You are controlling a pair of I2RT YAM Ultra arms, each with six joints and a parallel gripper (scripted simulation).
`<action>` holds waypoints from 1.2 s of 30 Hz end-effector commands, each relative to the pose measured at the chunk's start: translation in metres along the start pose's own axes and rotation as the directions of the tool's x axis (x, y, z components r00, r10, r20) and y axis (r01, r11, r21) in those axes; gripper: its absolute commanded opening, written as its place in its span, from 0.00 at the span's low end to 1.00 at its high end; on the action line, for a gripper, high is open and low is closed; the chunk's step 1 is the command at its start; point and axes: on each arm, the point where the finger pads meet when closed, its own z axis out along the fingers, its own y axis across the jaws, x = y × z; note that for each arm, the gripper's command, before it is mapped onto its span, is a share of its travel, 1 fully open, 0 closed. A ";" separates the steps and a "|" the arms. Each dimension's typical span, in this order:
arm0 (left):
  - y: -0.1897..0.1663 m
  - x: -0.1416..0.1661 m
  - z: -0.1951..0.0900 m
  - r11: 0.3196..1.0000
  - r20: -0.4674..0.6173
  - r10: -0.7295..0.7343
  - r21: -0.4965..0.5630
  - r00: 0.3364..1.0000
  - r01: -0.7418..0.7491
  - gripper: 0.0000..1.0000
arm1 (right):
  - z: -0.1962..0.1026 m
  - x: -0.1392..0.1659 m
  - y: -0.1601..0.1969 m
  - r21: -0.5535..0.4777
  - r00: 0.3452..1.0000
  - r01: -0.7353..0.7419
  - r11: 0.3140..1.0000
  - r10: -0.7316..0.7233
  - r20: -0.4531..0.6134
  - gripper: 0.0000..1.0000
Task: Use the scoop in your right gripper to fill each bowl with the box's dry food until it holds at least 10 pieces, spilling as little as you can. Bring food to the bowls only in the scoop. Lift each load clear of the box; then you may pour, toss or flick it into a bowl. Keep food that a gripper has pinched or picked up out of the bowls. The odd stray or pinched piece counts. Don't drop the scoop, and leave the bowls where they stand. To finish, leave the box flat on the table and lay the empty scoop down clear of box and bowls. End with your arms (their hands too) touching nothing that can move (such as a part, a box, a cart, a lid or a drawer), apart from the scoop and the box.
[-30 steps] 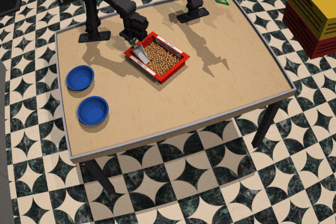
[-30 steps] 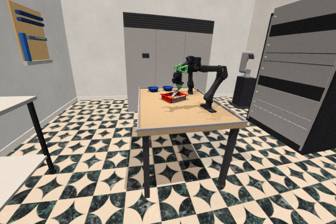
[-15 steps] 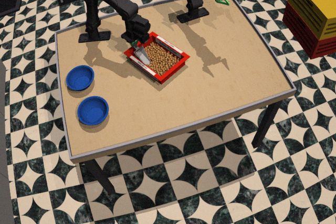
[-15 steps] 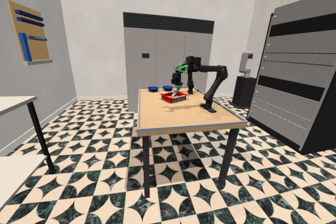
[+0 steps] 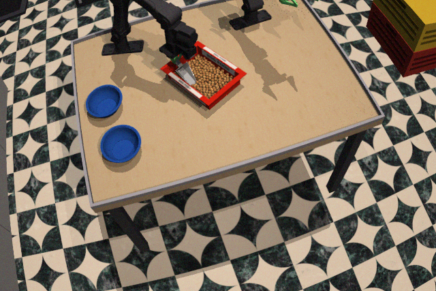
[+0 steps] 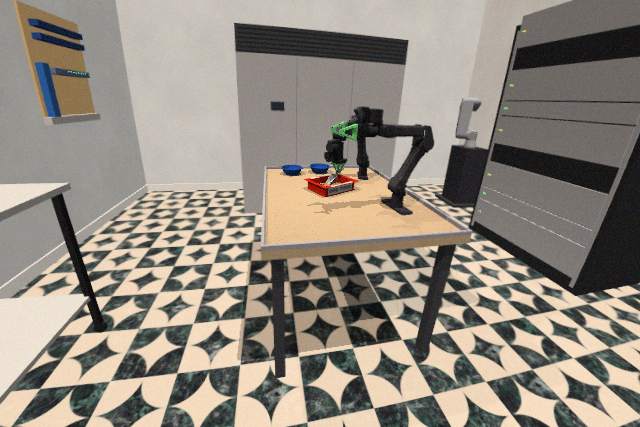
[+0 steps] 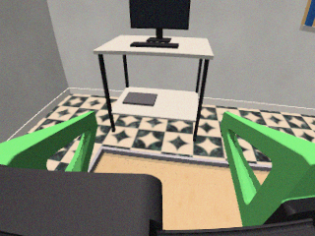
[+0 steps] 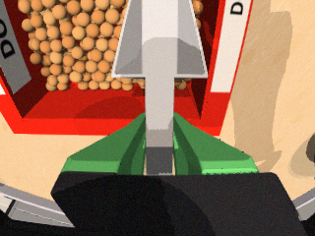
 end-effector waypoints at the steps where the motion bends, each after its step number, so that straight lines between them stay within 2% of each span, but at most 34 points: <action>1: 0.000 -0.012 -0.004 1.000 0.029 0.000 0.000 1.000 0.000 1.00 | -0.006 -0.010 -0.002 -0.008 1.000 -0.003 1.000 0.003 0.020 0.00; 5: 0.000 -0.012 -0.004 1.000 0.029 0.000 0.000 1.000 0.000 1.00 | -0.011 -0.010 0.002 -0.009 0.999 0.007 1.000 -0.006 0.035 0.00; 8: 0.000 -0.012 -0.004 1.000 0.029 0.000 0.000 1.000 0.000 1.00 | -0.002 -0.019 -0.002 -0.007 1.000 -0.003 1.000 0.003 0.031 0.00; 11: 0.000 -0.012 -0.004 1.000 0.029 0.000 0.000 1.000 0.000 1.00 | -0.022 -0.014 0.002 -0.014 0.998 0.006 1.000 -0.005 0.069 0.00; 12: 0.000 -0.012 -0.004 1.000 0.029 0.000 0.000 1.000 0.000 0.26 | -0.020 -0.014 0.002 -0.013 0.998 0.006 1.000 -0.005 0.064 0.00; 28: 0.000 -0.012 -0.004 1.000 0.029 0.000 0.000 1.000 0.000 0.26 | -0.022 -0.014 0.002 -0.014 0.997 0.006 1.000 -0.005 0.071 0.00; 29: -0.011 0.039 0.014 0.999 -0.096 -0.022 0.042 0.995 0.026 0.26 | -0.022 -0.014 0.002 -0.014 0.997 0.006 1.000 -0.005 0.071 0.00; 30: -0.015 0.028 0.014 0.997 -0.057 -0.044 0.063 0.997 0.048 0.26 | -0.022 -0.014 0.002 -0.014 0.997 0.006 1.000 -0.005 0.071 0.00; 36: -0.050 0.057 0.030 0.938 -0.096 -0.233 0.240 0.968 0.249 0.26 | -0.022 -0.014 0.002 -0.014 0.997 0.006 1.000 -0.005 0.071 0.00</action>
